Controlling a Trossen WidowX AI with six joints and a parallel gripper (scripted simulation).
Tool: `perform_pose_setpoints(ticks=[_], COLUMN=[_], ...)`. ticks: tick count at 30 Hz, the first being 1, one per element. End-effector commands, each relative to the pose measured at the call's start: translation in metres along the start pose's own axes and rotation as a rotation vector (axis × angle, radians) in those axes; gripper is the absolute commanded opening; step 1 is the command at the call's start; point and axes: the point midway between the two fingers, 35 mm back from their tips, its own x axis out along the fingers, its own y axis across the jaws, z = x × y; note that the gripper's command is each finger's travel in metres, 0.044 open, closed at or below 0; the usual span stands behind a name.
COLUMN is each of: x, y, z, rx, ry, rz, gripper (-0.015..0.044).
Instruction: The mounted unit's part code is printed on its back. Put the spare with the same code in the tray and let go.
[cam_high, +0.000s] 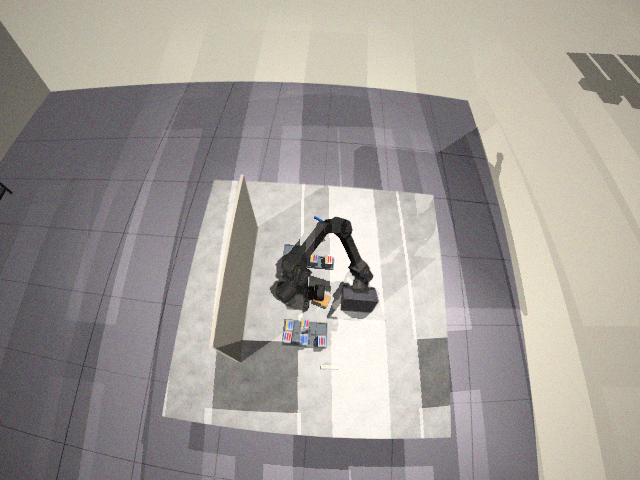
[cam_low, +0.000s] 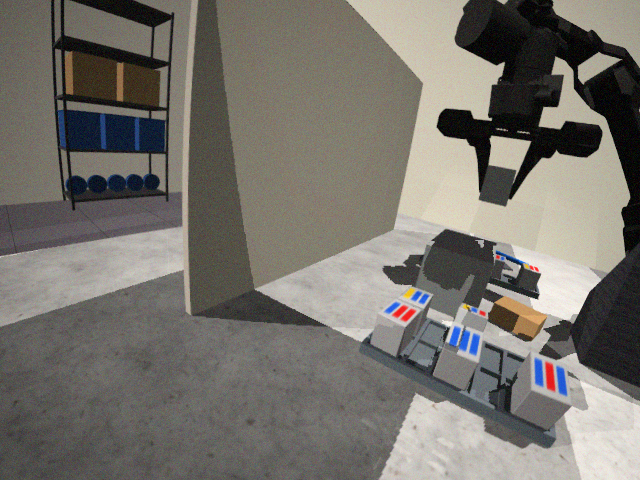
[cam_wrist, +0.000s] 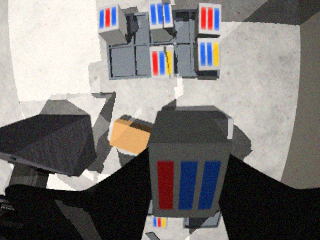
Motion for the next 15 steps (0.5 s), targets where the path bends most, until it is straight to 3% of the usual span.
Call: perform_pose_setpoints(ticks=[1,15], x=[-0.006,-0.009], y=[-0.02,-0.069], z=[-0.023,-0.124], rx=[0.0,0.01], ry=[-0.012,0.006], rz=[-0.014,-0.029], gripper=[0.0,0.0])
